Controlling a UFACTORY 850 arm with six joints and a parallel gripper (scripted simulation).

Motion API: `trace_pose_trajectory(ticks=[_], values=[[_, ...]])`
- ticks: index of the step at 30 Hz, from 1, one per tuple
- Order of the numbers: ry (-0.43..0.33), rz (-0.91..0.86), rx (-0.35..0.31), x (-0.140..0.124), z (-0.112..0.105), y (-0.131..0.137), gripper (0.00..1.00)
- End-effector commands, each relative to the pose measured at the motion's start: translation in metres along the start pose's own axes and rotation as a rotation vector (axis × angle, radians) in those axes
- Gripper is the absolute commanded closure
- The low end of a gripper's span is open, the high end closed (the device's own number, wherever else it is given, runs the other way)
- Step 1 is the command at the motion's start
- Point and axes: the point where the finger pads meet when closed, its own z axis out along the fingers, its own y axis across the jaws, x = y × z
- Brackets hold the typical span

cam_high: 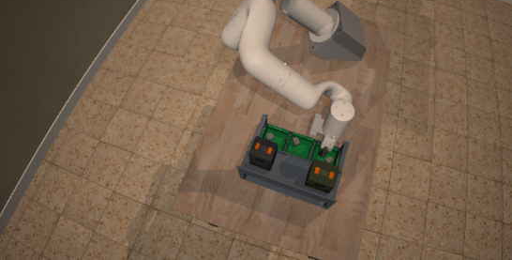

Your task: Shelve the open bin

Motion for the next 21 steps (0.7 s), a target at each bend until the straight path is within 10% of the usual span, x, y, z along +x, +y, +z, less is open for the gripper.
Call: trace_pose_trajectory(ticks=[1, 12, 21], values=[[-0.001, 0.001, 0.001, 0.0, -0.001, -0.001, 0.0], [-0.001, 0.001, 0.001, 0.0, -0.001, -0.001, 0.0], [-0.001, 0.0, 0.001, 0.0, -0.041, -0.001, 0.0]])
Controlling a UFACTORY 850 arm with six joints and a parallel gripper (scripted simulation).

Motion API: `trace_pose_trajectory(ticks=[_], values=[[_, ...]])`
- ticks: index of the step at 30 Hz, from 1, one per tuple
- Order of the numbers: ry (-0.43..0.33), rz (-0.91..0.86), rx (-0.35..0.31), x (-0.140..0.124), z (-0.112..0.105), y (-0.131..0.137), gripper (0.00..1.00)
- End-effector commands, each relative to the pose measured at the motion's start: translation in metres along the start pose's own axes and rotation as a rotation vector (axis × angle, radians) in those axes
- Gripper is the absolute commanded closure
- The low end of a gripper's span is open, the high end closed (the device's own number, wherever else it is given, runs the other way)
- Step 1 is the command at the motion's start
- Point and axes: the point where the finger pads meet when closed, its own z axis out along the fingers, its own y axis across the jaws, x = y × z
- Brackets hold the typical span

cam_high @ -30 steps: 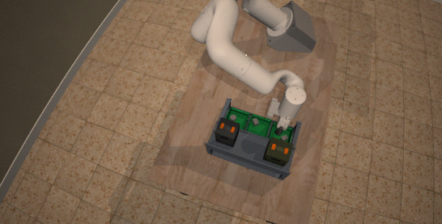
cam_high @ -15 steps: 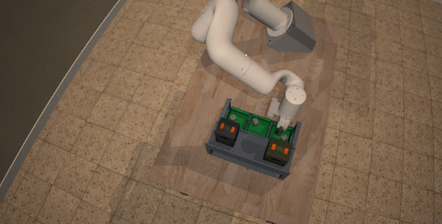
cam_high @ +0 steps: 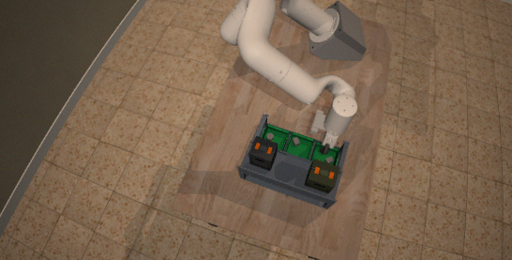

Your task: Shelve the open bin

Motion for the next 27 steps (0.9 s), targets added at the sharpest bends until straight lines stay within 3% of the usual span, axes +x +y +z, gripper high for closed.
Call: trace_pose_trajectory(ticks=[1, 8, 13, 27], values=[[0.001, 0.0, -0.001, 0.0, -0.008, 0.0, 0.0], [0.001, 0.0, -0.001, 0.0, -0.008, 0.0, 0.0], [0.001, 0.0, -0.001, 0.0, -0.063, 0.0, 0.0], [0.001, 0.0, -0.001, 0.0, -0.063, 0.0, 0.0]])
